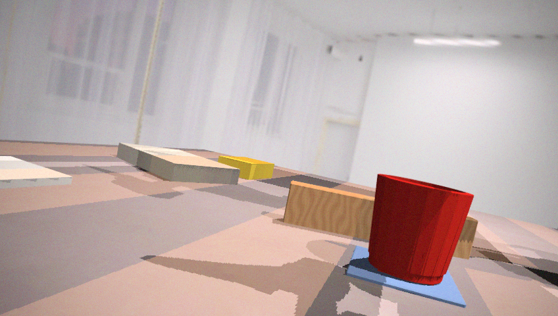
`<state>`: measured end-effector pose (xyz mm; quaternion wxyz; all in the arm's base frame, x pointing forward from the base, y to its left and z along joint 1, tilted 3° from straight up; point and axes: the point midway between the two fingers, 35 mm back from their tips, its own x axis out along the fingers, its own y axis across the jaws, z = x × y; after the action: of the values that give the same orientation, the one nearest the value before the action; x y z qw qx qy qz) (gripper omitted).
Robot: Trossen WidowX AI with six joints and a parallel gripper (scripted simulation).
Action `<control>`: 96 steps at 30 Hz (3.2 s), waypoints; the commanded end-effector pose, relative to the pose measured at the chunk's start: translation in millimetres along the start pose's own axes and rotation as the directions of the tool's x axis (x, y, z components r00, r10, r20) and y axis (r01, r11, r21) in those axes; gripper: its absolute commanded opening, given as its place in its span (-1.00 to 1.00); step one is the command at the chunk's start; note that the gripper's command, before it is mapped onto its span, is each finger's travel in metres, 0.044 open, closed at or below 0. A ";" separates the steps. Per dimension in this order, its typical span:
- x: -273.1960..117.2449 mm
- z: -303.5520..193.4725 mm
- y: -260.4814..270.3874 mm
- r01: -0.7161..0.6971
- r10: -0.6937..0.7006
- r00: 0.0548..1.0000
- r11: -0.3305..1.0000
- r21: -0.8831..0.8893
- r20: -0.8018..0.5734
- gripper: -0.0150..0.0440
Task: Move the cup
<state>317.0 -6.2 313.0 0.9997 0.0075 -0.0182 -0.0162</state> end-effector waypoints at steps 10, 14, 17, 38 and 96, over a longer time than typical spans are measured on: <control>7.3 -172.7 28.0 0.387 0.071 0.682 0.810 0.441 -0.728 0.01; -23.0 -228.1 35.9 0.678 0.069 0.401 0.647 0.347 -0.913 0.01; -51.7 -257.2 39.6 0.843 0.054 0.174 0.508 0.177 -0.983 0.01; -77.9 -282.7 33.1 0.936 0.028 -0.058 0.350 -0.045 -0.998 0.01; -79.9 -338.5 34.6 0.934 0.025 -0.054 0.354 -0.041 -0.998 -0.49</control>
<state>250.8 36.0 -29.4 0.5626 0.4199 0.5879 -0.4019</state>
